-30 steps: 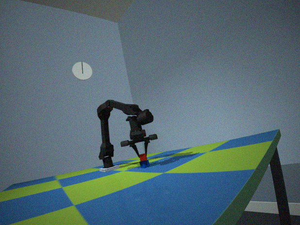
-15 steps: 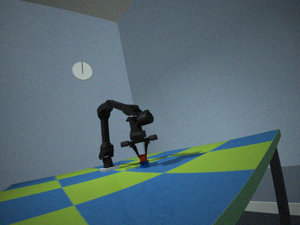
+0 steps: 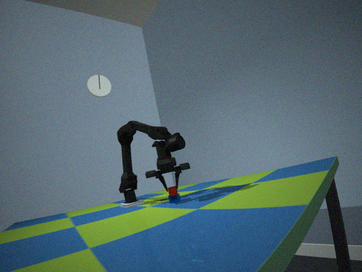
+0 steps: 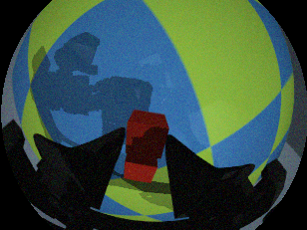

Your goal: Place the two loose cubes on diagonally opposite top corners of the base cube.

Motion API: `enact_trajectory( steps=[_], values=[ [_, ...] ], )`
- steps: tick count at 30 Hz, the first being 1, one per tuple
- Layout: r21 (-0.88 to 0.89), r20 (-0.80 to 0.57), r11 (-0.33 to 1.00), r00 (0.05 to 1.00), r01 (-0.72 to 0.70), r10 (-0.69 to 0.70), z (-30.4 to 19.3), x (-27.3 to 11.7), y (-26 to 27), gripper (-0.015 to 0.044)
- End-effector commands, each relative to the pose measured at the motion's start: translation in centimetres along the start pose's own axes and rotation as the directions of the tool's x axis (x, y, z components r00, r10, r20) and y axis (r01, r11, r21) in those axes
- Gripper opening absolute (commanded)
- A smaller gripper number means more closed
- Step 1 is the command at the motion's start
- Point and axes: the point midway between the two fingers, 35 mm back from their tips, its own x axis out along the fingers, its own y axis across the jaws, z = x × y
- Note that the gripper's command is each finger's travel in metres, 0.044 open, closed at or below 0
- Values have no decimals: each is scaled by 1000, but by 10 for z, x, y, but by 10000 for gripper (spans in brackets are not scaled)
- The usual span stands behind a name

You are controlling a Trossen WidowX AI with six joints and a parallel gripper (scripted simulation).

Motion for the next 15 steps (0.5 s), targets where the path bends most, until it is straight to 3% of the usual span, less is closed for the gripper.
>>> enact_trajectory(
  steps=[1, 15],
  values=[
    [2, 1, 1000, 1000, 2, -2, 0, -1, 0, 205],
    [0, 0, 1000, 1000, 0, 0, 0, -24, 0, 205]
  ],
)
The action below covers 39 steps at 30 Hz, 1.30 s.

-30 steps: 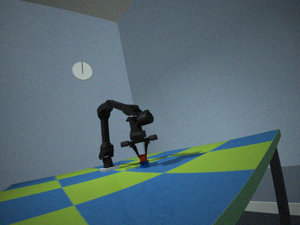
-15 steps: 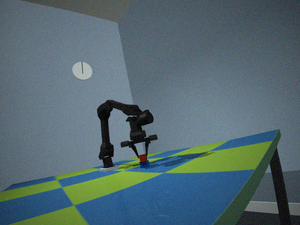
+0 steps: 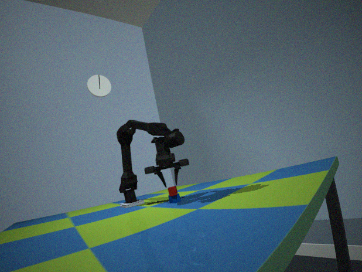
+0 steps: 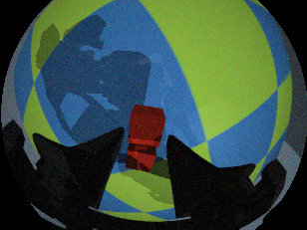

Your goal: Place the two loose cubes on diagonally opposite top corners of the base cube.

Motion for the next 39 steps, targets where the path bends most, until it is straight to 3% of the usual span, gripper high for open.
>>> enact_trajectory(
  steps=[1, 30, 37, 39],
  values=[
    [1, 3, 1000, 1000, -4, 4, 1, -8, 1, 205],
    [1, 3, 1000, 1000, -4, 4, 0, -46, 1, 205],
    [-2, 2, 1000, 1000, -3, 3, 0, -52, 0, 389],
    [-2, 2, 1000, 1000, -3, 3, 0, -53, 0, 400]
  ],
)
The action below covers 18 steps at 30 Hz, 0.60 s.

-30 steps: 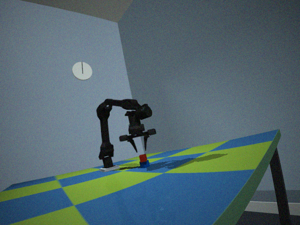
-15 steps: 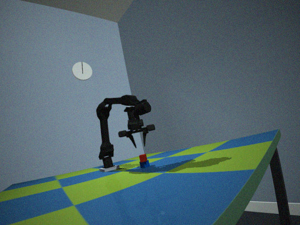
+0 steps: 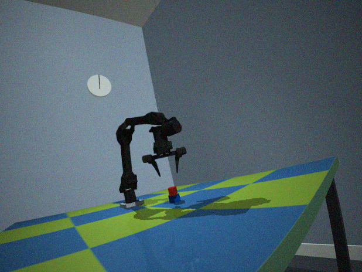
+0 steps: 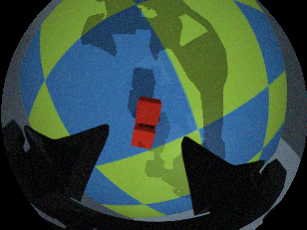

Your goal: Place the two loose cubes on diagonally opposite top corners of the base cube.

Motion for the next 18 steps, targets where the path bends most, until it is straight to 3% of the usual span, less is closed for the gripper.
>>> enact_trajectory(
  steps=[1, 11, 18],
  values=[
    [-1, 0, 1000, 1000, 0, 0, -2, 0, 2, 400],
    [-2, -12, 1000, 1000, -7, 7, -120, -3, 62, 400],
    [0, -14, 1000, 1000, -7, 7, -129, -3, 65, 400]
  ],
)
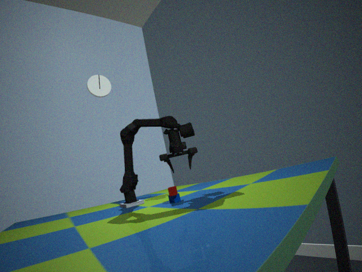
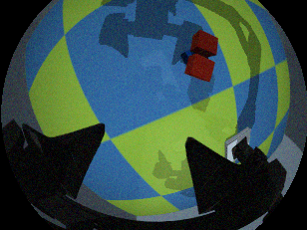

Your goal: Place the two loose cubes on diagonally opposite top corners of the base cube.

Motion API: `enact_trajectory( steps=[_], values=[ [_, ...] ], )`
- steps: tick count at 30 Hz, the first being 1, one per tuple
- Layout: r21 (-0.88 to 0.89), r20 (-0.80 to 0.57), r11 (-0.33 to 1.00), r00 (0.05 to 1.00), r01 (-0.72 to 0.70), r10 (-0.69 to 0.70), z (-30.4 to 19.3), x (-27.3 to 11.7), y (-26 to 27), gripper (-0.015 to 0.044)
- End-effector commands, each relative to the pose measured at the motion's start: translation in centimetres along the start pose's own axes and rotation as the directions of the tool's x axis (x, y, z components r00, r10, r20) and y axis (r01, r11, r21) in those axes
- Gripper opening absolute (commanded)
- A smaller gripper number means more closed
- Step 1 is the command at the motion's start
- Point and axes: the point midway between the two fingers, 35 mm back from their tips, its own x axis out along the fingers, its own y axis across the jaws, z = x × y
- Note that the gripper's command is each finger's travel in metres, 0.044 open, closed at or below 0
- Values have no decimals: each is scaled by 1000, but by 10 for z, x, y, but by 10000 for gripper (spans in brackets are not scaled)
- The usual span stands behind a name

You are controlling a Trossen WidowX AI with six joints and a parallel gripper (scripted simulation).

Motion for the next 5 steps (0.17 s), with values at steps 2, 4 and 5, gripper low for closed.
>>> enact_trajectory(
  steps=[2, 4, 5],
  values=[
    [21, -3, 1000, 1000, 3, -3, -3, 0, 0, 400],
    [21, -3, 1000, 1000, 3, -3, -3, 0, 0, 400],
    [21, -3, 1000, 1000, 3, -3, -3, 0, 0, 400]
  ],
)
